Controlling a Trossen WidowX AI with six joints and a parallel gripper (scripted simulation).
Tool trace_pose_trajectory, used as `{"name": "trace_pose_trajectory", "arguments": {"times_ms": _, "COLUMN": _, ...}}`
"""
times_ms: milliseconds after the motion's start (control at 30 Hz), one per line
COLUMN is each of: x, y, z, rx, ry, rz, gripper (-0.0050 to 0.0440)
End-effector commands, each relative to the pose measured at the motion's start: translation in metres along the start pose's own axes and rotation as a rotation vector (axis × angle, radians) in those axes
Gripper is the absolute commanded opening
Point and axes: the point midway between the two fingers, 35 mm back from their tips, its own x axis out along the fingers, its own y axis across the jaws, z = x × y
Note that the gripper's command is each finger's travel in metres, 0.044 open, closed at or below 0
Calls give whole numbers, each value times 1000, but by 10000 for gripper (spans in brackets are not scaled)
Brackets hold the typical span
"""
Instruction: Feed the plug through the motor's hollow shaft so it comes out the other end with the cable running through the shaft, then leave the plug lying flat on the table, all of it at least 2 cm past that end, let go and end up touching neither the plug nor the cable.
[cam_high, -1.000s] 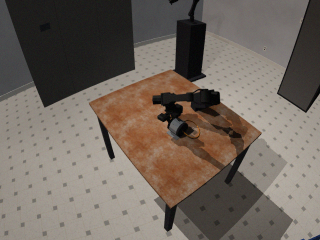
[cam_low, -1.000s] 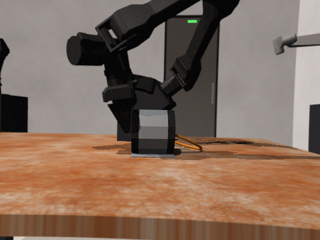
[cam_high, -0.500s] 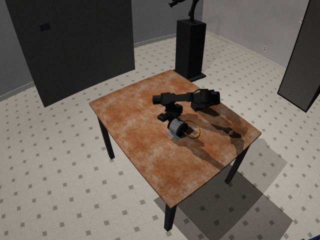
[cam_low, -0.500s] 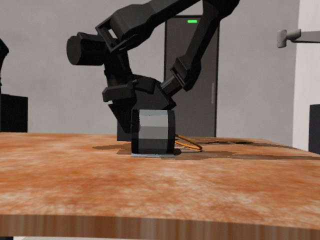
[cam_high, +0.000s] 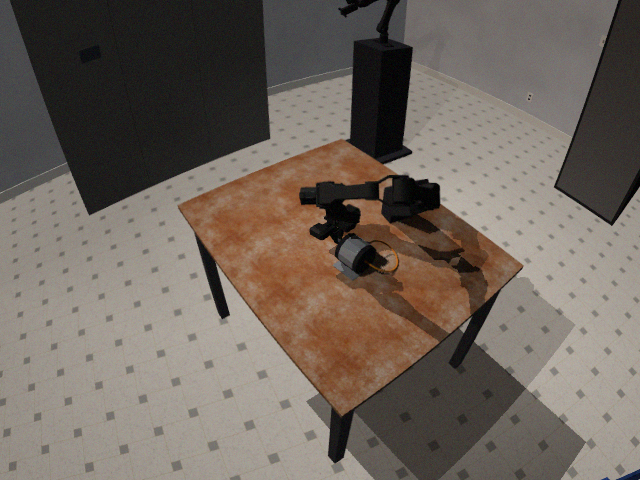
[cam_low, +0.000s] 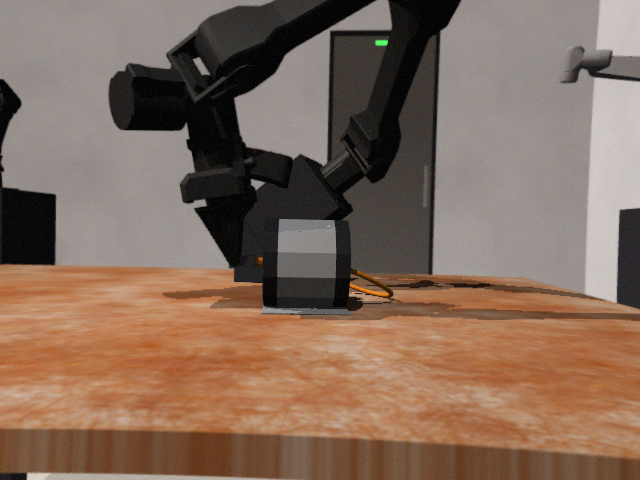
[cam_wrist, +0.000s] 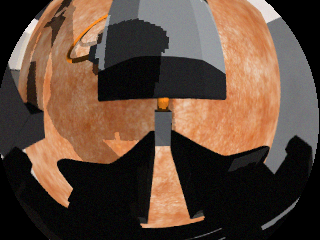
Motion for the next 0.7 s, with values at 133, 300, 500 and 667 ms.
{"name": "trace_pose_trajectory", "arguments": {"times_ms": 133, "x": -3, "y": 1, "z": -17, "rx": -1, "ry": 0, "rz": -1, "gripper": 0}}
{"name": "trace_pose_trajectory", "arguments": {"times_ms": 300, "x": 0, "y": 1, "z": -14, "rx": 3, "ry": 0, "rz": -2, "gripper": 0}}
{"name": "trace_pose_trajectory", "arguments": {"times_ms": 500, "x": 18, "y": 0, "z": -18, "rx": 2, "ry": 2, "rz": -2, "gripper": 0}}
{"name": "trace_pose_trajectory", "arguments": {"times_ms": 667, "x": 15, "y": -3, "z": -18, "rx": -11, "ry": 10, "rz": -10, "gripper": 24}}
